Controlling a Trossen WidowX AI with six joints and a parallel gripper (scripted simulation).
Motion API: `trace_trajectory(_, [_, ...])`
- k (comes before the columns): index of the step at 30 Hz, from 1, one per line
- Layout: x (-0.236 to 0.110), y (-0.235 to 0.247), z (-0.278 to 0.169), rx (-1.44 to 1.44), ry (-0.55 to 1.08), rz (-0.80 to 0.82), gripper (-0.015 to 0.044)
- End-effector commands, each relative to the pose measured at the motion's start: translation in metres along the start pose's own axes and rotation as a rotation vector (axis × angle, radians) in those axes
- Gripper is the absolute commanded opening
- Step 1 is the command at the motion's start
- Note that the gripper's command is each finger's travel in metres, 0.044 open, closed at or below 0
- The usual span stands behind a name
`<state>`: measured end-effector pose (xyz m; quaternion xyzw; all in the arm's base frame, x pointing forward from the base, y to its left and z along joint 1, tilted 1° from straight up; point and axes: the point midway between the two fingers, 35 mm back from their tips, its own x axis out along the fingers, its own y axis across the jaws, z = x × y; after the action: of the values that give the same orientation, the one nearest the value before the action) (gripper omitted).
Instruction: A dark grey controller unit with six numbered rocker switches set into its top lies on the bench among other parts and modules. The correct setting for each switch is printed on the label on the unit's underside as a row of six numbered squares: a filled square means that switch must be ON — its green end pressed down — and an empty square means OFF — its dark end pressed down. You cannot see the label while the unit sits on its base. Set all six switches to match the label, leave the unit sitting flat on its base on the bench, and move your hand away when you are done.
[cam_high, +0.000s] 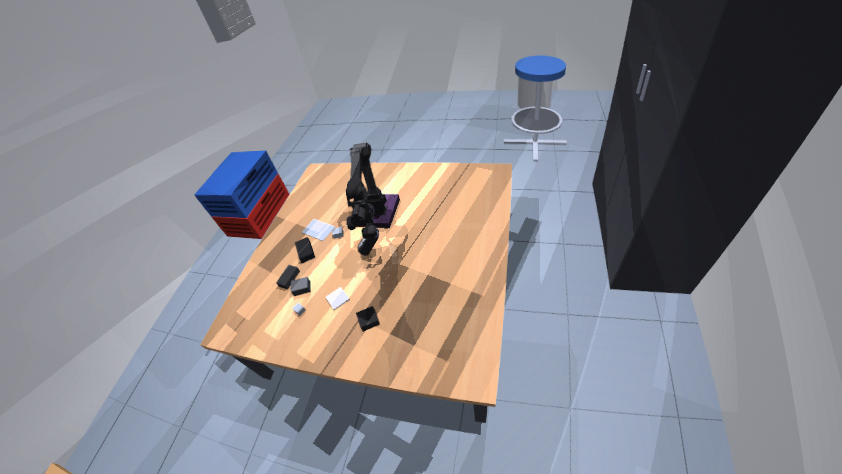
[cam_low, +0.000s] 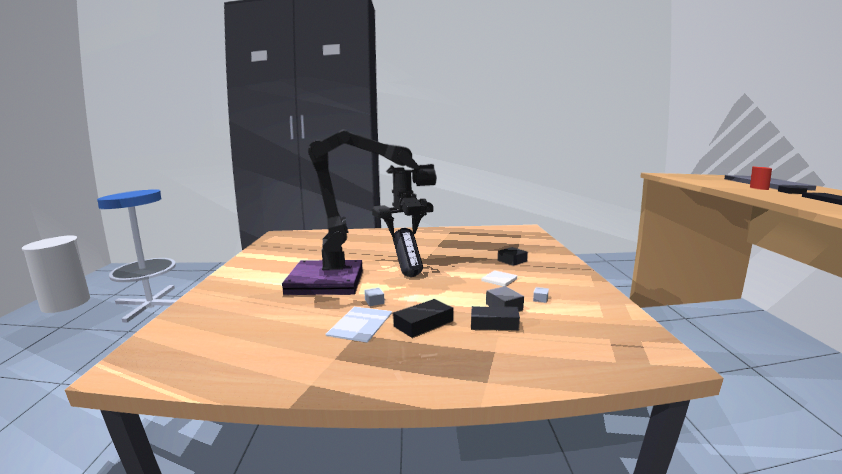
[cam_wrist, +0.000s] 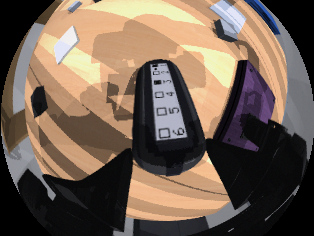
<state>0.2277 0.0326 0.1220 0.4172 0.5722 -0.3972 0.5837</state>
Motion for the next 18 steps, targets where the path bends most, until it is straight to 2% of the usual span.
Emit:
trace_trajectory(1, [0.000, 0.000, 0.008, 0.003, -0.017, -0.004, 0.0336])
trace_trajectory(18, [-0.005, 0.000, 0.022, 0.003, -0.018, -0.004, 0.0336])
